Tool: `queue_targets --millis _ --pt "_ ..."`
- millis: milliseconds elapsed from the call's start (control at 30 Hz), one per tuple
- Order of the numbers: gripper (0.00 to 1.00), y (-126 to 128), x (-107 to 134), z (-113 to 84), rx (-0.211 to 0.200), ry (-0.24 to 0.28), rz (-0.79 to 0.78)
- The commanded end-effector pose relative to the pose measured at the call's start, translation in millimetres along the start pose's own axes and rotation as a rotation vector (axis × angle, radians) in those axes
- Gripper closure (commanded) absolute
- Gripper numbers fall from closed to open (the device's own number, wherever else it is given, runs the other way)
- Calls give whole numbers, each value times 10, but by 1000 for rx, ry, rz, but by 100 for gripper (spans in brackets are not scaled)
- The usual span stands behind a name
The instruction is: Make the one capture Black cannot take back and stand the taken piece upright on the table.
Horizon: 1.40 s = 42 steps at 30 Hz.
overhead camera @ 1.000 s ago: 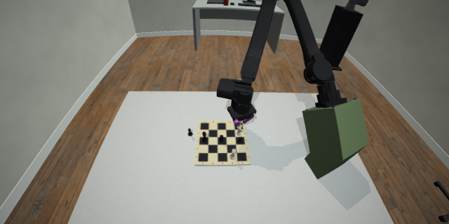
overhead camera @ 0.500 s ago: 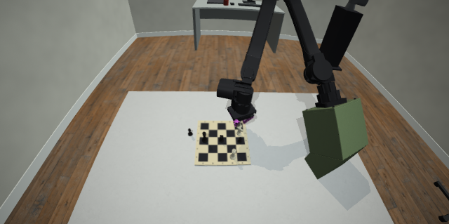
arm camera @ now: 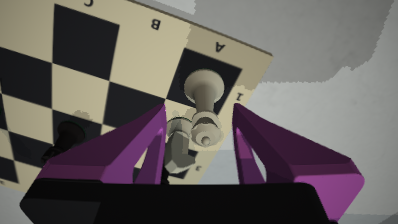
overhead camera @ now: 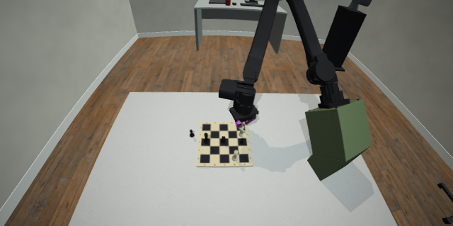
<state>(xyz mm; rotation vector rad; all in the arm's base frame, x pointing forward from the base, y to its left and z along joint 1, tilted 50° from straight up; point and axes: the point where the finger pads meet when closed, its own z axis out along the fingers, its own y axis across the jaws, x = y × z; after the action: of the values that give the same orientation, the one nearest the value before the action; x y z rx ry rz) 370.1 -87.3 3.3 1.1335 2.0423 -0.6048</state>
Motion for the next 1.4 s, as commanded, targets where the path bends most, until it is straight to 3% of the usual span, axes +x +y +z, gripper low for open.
queue_targets --millis 0,133,167,1367 --pt "59 -22 -61 14 1 -6 15" --pt "59 -22 -61 14 1 -6 15" --pt "100 -22 -61 14 1 -6 15" --pt "100 -21 -61 -40 0 -5 22"
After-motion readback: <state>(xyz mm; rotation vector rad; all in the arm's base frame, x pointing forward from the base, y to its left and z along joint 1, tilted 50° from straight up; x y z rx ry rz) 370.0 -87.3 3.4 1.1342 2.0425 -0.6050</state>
